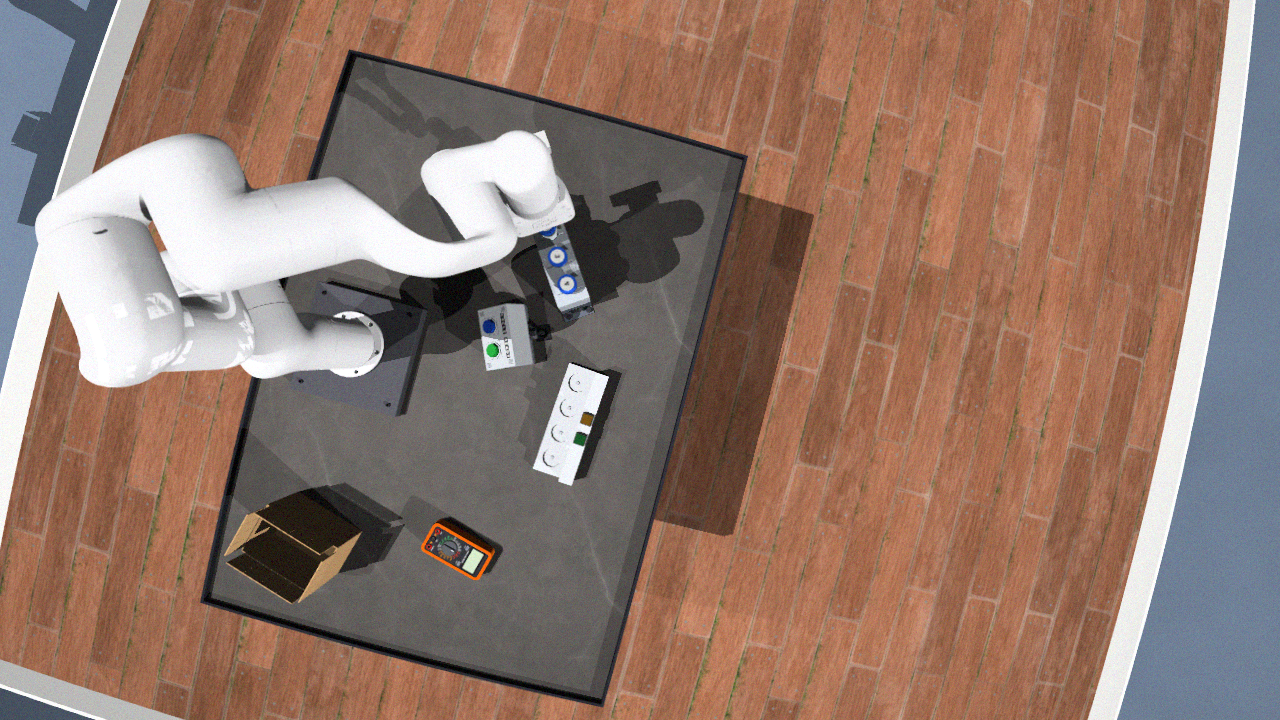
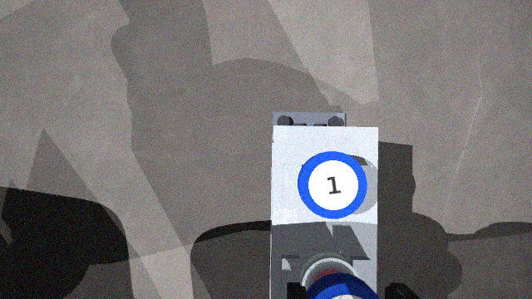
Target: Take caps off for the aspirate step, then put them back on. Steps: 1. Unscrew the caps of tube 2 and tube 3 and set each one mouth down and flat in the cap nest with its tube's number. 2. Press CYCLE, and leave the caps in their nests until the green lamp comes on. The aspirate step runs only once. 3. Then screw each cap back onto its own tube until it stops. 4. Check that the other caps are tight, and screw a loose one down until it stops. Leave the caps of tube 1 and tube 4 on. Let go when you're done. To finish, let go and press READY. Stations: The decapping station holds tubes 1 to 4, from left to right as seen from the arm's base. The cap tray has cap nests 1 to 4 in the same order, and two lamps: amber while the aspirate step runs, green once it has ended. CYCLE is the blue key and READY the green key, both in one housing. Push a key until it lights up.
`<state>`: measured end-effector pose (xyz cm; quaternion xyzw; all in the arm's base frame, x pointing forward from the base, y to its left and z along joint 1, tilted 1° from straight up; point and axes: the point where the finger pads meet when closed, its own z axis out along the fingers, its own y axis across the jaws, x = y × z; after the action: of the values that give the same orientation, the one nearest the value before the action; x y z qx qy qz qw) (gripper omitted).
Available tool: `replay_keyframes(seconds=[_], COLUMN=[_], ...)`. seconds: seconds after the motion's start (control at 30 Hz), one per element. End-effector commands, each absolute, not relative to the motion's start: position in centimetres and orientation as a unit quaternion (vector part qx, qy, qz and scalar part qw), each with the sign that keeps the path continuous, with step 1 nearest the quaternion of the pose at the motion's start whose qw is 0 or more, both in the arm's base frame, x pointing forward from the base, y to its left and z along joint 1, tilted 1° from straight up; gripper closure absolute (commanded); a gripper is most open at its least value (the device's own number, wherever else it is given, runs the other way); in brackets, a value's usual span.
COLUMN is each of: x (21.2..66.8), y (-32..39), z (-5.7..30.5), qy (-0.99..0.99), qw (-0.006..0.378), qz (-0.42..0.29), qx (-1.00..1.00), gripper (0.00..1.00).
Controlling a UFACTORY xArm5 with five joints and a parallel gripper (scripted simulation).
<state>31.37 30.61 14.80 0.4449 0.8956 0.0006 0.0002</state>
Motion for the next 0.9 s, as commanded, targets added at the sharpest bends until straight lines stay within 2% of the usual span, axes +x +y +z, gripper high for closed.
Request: replay_keyframes(seconds=[0.0,0.5,0.87], x=[32.6,34.9,37.7], y=[27.9,22.2,15.4], z=[15.0,15.1,15.2], qy=[0.949,1.000,1.000], qw=[0.007,0.007,0.007], qz=[-0.001,-0.003,-0.003], qx=[0.316,0.019,0.019], gripper=[1.00,1.00,1.00])
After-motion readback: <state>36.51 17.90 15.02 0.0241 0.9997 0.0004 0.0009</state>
